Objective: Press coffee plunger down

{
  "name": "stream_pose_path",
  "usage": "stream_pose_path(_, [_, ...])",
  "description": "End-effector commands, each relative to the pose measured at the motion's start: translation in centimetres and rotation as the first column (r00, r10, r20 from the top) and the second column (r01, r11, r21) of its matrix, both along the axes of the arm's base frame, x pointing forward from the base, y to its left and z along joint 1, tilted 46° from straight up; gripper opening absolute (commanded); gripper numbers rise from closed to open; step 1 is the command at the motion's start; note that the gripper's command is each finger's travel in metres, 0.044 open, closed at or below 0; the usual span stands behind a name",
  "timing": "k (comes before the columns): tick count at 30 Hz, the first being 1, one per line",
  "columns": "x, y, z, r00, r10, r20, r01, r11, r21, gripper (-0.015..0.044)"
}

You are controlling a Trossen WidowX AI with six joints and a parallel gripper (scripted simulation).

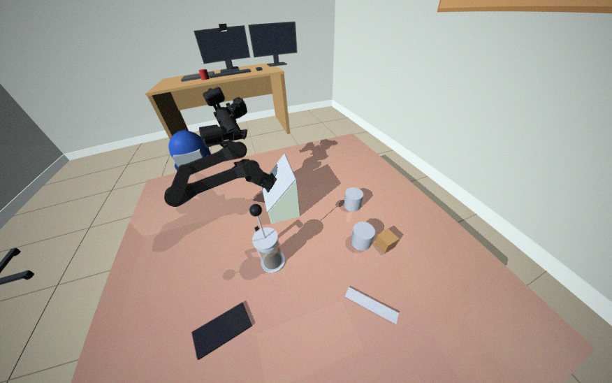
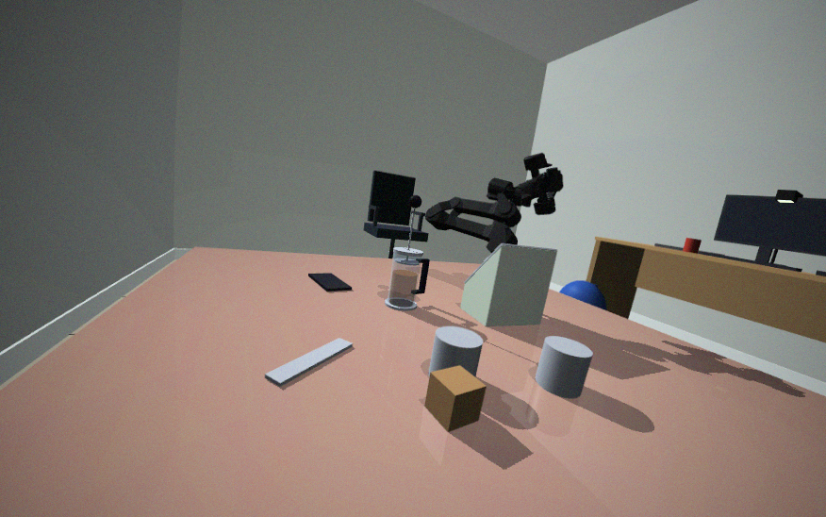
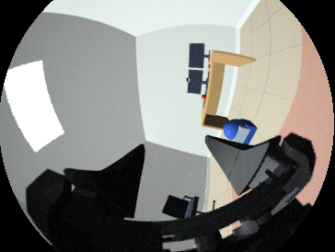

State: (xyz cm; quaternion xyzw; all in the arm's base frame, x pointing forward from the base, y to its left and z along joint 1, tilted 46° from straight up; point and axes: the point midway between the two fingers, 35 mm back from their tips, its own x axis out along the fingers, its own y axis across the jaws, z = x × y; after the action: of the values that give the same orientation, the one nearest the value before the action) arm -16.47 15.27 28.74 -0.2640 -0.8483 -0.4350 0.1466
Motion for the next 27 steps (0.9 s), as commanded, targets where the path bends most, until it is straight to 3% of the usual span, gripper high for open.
stream_pose_path(1, [0.0, 0.3, 0.0, 1.000, -0.011, 0.001, 0.011, 1.000, -0.005, 0.0426])
stream_pose_path(10, [2.8, 8.1, -1.9, 0.930, -0.348, 0.119, 0.362, 0.925, -0.116, 0.0440])
stream_pose_path(17, [9.7, 16.2, -6.9, 0.638, -0.649, 0.414, 0.763, 0.606, -0.227, 0.0440])
stream_pose_path(22, [16.1, 18.4, -11.3, 0.338, -0.652, 0.678, 0.937, 0.301, -0.178, 0.0440])
stream_pose_path(27, [21.6, 17.8, -14.8, 0.082, -0.494, 0.866, 0.996, 0.073, -0.052, 0.0440])
